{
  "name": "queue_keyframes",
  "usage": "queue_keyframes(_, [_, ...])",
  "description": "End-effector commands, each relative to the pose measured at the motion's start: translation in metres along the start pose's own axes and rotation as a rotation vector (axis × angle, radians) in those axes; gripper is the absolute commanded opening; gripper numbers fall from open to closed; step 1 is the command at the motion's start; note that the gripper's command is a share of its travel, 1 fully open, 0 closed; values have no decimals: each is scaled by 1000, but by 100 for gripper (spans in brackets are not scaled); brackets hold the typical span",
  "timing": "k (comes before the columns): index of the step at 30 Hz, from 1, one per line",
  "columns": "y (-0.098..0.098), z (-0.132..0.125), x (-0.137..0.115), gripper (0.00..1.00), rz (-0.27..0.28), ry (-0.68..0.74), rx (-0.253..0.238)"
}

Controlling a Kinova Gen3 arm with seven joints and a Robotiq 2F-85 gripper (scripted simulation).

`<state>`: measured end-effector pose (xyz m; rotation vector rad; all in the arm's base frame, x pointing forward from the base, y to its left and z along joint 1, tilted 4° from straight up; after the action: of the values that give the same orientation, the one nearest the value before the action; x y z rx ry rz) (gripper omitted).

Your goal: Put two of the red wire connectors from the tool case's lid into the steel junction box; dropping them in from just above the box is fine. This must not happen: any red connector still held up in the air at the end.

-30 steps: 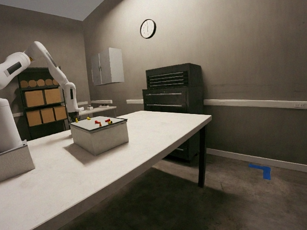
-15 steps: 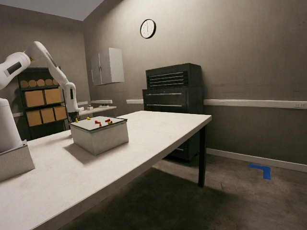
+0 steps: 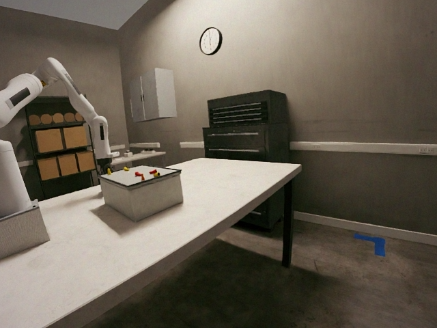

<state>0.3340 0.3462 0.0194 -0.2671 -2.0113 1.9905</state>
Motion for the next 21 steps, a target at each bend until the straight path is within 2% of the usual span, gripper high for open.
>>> queue_keyframes(1, [-19,-2,0,37,3,-2,-9])
queue_keyframes(11, [-105,-2,0,37,3,-2,-9])
queue_keyframes(13, [-105,-2,0,37,3,-2,-9])
queue_keyframes(17, [-137,-1,1,37,3,-2,-9])
queue_keyframes(21, [-161,-1,1,37,3,-2,-9])
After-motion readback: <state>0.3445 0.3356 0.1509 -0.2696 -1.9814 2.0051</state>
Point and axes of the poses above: the point where the finger pads meet when closed, its own y axis out along the fingers, its own z axis across the jaws, x = y × z, the point moved 10 cm from there along -y, back along the fingers, and after that the axes turned 14 degrees about -y, right-handed, at the moved point
